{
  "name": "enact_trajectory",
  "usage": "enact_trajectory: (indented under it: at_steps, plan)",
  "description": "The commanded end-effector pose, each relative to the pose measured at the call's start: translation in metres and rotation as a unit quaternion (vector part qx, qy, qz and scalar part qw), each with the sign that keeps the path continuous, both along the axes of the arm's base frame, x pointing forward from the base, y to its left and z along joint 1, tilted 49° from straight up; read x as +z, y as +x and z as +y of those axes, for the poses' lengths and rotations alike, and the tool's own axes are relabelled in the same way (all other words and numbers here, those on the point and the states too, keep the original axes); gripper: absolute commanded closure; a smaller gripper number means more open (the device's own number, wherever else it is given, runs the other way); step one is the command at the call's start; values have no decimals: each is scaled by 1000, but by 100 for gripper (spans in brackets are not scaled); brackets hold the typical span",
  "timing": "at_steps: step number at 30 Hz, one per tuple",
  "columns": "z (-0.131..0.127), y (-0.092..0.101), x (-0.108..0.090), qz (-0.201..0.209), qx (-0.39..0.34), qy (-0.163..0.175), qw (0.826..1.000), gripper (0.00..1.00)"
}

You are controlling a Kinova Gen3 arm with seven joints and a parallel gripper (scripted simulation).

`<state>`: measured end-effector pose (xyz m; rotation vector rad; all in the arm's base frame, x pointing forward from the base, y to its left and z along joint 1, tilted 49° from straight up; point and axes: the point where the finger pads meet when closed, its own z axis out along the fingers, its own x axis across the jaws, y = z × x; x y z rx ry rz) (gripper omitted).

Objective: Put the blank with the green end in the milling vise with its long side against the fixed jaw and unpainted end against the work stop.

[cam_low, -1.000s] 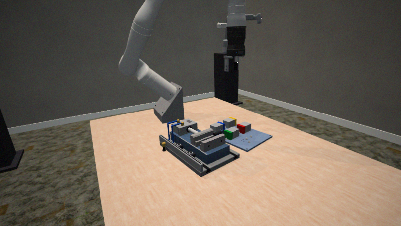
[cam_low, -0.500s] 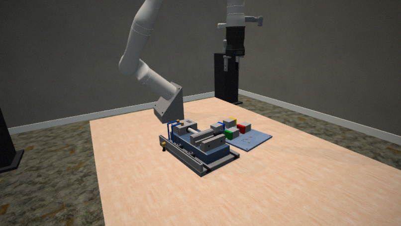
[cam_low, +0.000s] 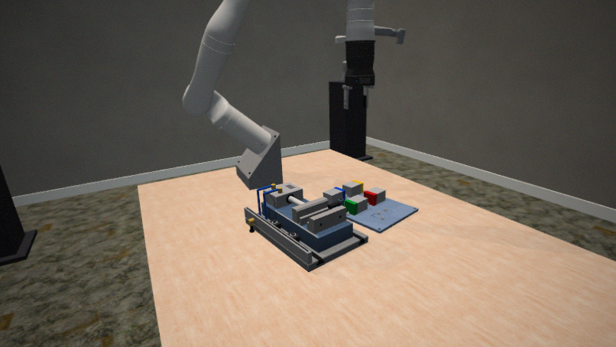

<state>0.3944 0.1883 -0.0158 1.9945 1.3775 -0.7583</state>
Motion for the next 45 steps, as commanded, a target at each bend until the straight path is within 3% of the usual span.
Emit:
enact_trajectory:
  at_steps: [1,31,45]
  plan:
    - [1,0,1,-12,-9,-2,1000,0]
    - [1,0,1,-158,-140,-25,977,0]
    - [2,0,1,-234,-209,-37,949,0]
